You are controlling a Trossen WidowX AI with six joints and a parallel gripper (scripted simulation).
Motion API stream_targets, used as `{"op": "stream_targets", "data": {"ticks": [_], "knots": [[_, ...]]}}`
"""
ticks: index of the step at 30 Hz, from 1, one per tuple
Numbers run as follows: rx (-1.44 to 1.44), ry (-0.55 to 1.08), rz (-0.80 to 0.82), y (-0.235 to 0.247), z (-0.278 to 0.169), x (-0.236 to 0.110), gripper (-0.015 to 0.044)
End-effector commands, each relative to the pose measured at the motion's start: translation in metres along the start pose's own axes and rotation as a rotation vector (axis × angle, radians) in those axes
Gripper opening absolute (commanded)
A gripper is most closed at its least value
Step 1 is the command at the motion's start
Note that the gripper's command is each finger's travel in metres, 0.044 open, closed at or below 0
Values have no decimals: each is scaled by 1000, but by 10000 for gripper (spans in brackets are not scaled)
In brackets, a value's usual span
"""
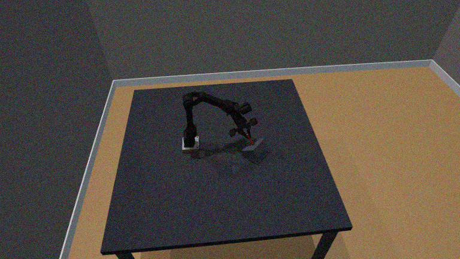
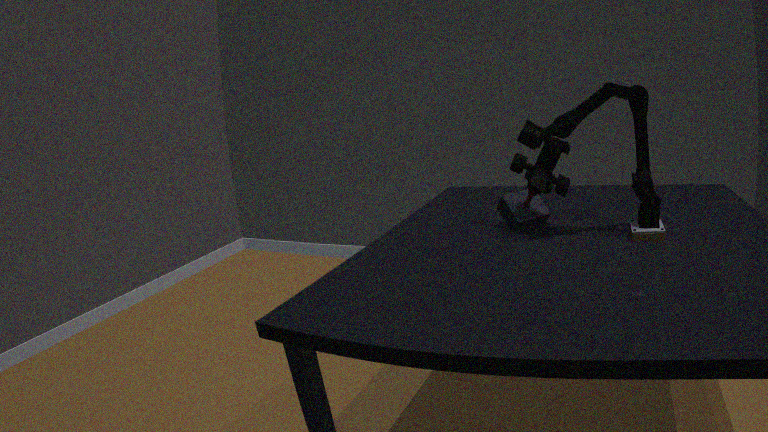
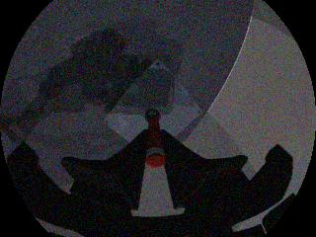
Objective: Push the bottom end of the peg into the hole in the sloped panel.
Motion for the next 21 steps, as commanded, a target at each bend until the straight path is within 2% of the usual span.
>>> {"op": "stream_targets", "data": {"ticks": [1,21], "knots": [[-7,-3,5,1,1,3,0],[-7,-3,5,1,2,6,0]]}}
Point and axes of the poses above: the point midway between the two fingers, 35 mm back from their tips, its own x axis out along the fingers, its own y axis across the jaws, z = x × y, the point moved 1 cm from there along -x, back along the fingers, and after that the axes turned 1 degree about -x, right-handed, at the moved point
